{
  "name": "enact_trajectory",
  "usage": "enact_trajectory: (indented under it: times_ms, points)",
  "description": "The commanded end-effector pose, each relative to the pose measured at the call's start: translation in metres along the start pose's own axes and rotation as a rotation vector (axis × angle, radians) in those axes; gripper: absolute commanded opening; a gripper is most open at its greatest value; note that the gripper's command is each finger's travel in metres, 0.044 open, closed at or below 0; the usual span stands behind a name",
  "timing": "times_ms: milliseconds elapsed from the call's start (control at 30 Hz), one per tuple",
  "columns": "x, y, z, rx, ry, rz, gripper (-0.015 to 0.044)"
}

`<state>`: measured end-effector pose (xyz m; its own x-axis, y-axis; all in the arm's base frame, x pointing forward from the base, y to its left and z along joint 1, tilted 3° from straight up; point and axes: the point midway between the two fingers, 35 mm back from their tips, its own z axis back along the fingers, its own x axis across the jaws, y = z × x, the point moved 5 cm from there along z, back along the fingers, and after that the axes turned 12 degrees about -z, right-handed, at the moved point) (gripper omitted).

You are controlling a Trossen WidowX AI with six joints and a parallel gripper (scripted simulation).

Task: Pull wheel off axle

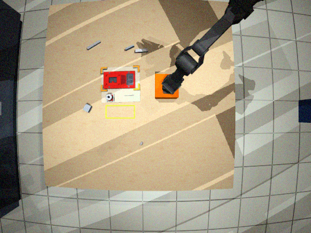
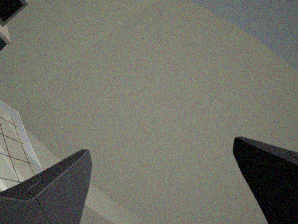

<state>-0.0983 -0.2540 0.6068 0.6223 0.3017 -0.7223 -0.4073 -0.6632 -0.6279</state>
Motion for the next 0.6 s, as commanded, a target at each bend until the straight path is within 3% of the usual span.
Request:
enact_trajectory:
  times_ms: [0,100,567]
  points:
    - [0.000,0.000,0.000,-0.001,0.000,-0.002,0.0374]
    - [0.001,0.003,-0.005,-0.016,0.000,-0.034,0.0300]
    - [0.020,0.037,-0.066,-0.128,-0.020,-0.371,0.0300]
